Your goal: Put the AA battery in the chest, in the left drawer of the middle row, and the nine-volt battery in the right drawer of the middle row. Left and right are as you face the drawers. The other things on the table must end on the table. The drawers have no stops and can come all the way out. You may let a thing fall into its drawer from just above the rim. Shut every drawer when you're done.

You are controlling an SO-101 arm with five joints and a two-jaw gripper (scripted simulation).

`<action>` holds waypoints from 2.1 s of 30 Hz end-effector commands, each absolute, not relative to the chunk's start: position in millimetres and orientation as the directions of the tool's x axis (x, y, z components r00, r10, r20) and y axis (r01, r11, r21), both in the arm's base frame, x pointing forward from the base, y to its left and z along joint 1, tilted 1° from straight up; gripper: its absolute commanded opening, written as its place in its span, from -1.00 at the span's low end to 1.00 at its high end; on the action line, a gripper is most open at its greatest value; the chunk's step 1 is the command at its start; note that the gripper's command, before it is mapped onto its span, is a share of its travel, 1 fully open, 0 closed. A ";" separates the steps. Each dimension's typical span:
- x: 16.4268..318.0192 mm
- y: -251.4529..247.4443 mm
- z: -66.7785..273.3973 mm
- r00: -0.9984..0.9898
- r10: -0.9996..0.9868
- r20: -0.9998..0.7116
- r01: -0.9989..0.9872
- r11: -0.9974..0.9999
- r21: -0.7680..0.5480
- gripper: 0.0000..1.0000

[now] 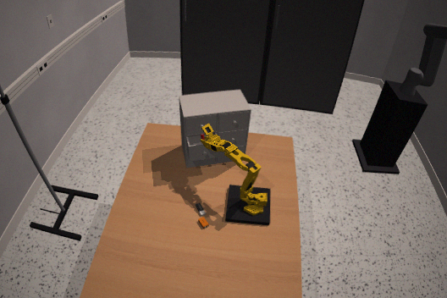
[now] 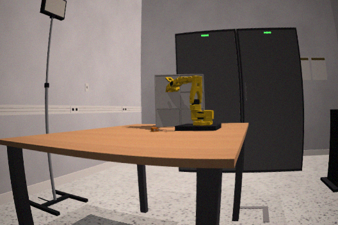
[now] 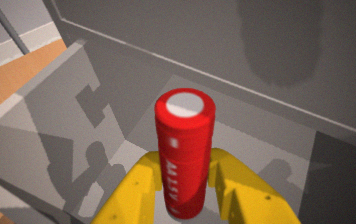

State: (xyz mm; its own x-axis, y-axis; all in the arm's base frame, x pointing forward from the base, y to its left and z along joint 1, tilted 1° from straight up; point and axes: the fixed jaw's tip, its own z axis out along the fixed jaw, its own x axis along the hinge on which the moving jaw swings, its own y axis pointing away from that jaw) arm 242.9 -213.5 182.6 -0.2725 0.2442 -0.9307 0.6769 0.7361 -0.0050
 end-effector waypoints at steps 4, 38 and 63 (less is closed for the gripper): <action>240.0 -213.9 185.4 -0.258 0.240 -0.936 0.683 0.731 -0.001 -0.91; 240.0 -213.9 185.4 -0.258 0.240 -0.936 0.683 0.731 -0.001 -0.57; 240.3 -214.2 221.4 -0.264 0.235 -0.936 0.681 0.732 -0.008 -0.49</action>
